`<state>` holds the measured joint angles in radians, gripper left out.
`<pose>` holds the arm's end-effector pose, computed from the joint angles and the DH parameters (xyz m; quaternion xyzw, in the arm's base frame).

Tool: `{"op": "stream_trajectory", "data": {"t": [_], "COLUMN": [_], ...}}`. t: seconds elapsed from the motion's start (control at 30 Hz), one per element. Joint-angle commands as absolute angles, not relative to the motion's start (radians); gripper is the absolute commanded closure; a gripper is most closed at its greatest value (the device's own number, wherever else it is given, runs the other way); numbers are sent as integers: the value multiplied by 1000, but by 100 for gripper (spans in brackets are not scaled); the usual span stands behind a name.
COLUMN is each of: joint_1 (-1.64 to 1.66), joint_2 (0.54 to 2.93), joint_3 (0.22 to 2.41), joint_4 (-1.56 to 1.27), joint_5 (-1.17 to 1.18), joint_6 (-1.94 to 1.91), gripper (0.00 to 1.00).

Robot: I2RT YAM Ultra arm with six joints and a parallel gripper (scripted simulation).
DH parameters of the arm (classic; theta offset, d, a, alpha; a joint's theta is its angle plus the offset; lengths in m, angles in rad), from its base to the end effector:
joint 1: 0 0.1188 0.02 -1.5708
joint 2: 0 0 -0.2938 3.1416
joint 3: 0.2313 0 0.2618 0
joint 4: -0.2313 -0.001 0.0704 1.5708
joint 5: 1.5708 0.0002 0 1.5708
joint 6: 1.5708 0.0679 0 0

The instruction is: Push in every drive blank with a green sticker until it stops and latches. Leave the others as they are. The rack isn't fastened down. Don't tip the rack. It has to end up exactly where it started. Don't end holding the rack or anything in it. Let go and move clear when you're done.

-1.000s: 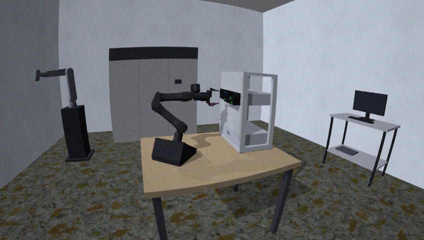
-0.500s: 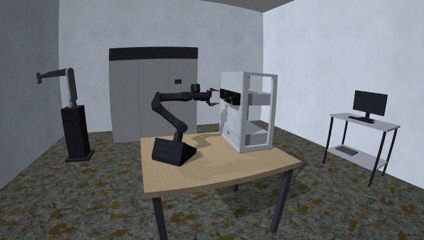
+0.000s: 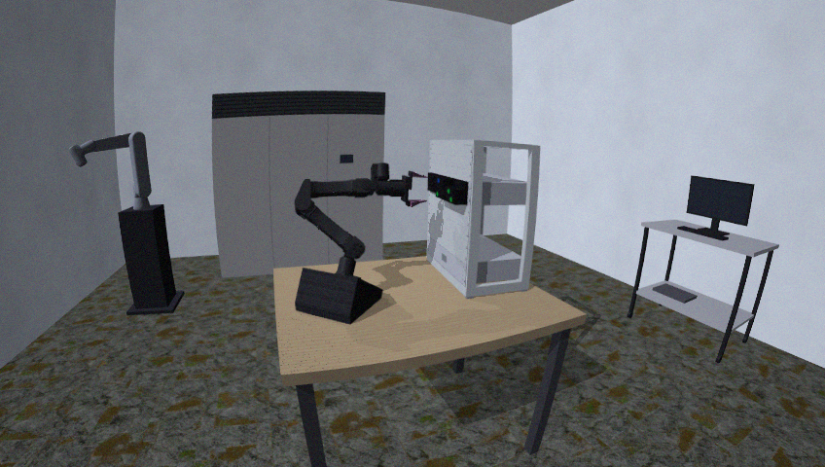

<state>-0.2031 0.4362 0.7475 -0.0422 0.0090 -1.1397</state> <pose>0.1091 -0.0221 0.4147 -0.2703 0.5422 -0.4970 0.6212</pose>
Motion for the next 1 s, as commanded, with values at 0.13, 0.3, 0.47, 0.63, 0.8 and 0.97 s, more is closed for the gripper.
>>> {"op": "stream_trajectory", "data": {"t": [0.13, 0.3, 0.47, 0.63, 0.8, 0.97], "joint_1": [-247, -287, -360, -459, -532, -676], "joint_2": [411, 426, 406, 399, 402, 416], "joint_3": [777, 757, 729, 703, 689, 661], "joint_4": [-20, -18, -11, 3, 17, 57], "joint_5": [-19, -55, -122, -212, -280, -412], "joint_6": [-1125, -1112, -1092, -1064, -1042, -995], "gripper": [0, 0, 0, 0, 0, 0]}}
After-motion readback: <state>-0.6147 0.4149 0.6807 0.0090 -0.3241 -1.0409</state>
